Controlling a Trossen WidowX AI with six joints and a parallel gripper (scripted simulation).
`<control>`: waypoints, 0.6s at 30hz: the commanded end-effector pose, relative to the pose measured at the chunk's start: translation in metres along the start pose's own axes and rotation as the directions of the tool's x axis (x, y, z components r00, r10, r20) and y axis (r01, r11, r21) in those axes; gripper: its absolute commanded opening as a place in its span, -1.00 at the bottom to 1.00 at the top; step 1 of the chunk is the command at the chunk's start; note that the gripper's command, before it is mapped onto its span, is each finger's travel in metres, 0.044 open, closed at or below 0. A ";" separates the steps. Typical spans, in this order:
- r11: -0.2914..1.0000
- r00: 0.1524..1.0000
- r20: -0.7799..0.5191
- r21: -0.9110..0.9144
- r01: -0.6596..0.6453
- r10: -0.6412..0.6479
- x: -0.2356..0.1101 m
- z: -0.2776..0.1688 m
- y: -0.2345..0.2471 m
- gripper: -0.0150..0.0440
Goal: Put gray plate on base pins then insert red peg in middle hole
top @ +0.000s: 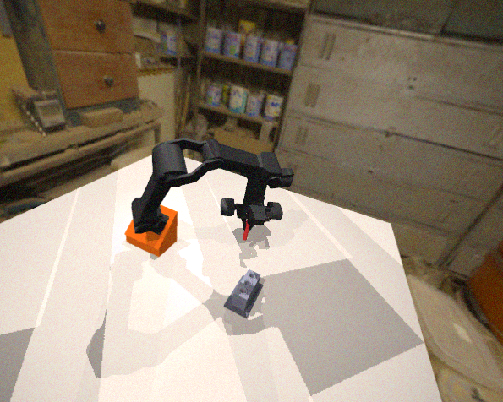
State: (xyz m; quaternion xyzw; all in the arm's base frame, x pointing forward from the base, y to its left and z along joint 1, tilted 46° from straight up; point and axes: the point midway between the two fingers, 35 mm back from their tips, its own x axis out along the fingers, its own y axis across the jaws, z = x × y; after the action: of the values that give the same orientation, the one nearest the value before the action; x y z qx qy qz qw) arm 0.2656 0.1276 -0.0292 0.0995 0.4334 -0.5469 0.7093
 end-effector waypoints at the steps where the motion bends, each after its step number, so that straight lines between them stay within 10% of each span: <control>1: 1.000 1.000 -0.002 -0.003 -0.010 0.010 -0.003 0.014 0.002 -0.49; 18: 1.000 1.000 0.000 -0.012 -0.018 0.018 -0.006 0.062 0.006 -0.49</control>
State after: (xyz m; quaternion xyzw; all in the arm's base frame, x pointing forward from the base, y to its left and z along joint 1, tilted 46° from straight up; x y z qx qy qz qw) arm 0.2945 0.1026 0.0006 0.0980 0.4379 -0.5395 0.7125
